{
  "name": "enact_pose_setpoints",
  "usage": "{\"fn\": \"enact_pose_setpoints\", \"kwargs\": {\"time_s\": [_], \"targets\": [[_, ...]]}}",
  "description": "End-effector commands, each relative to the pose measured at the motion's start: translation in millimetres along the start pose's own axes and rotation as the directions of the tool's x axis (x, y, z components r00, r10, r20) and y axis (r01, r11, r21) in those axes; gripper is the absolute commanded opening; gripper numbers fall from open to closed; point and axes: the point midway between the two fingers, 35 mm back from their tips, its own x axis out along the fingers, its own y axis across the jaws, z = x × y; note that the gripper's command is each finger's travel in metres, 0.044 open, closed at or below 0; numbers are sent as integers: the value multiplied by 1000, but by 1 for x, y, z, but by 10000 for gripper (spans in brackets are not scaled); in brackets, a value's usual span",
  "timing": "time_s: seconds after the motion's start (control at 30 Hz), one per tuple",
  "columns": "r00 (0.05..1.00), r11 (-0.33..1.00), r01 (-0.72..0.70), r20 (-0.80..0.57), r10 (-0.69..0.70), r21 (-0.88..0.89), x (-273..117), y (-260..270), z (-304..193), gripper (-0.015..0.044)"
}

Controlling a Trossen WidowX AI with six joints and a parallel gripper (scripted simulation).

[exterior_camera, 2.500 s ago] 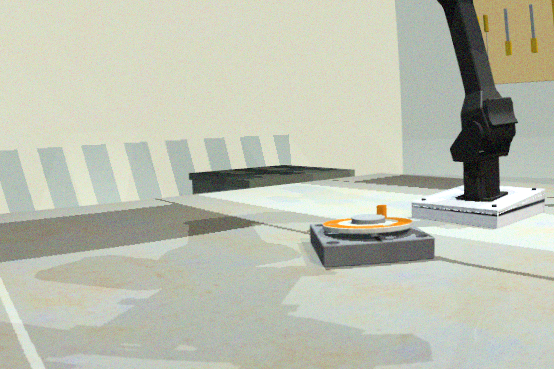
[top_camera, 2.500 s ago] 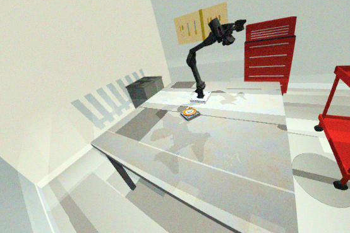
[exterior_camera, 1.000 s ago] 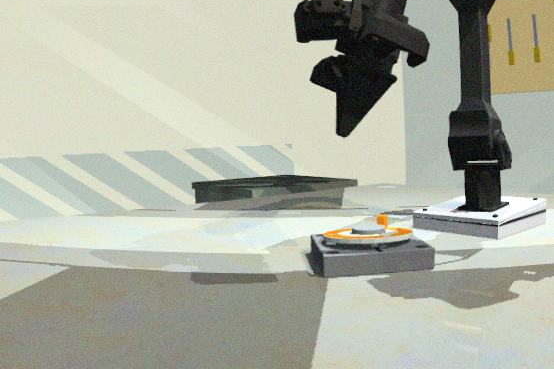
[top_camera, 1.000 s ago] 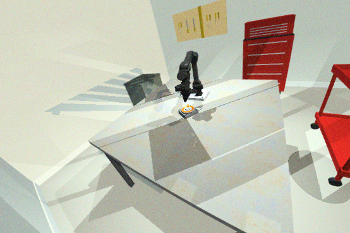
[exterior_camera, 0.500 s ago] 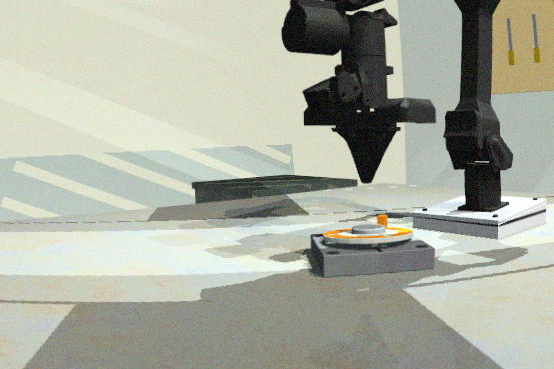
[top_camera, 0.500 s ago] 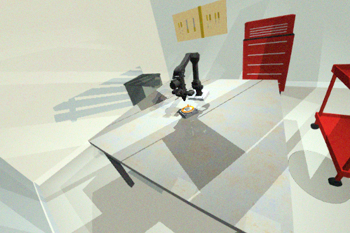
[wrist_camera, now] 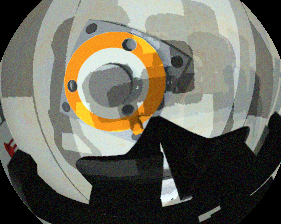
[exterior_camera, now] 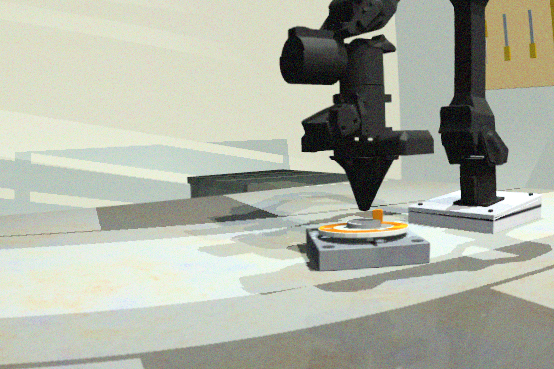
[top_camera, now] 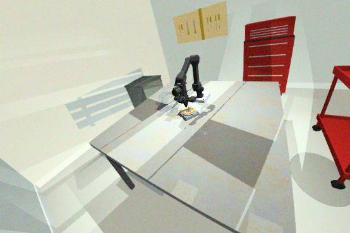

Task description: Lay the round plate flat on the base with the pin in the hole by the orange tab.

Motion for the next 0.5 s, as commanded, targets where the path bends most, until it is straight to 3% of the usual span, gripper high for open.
{"fn": "enact_pose_setpoints", "kwargs": {"time_s": [0.0,0.47], "targets": [[1000,1000,-7,-4,7,-5,6,1,0,0],[1000,1000,-8,-5,8,-4,7,15,-10,0]]}}
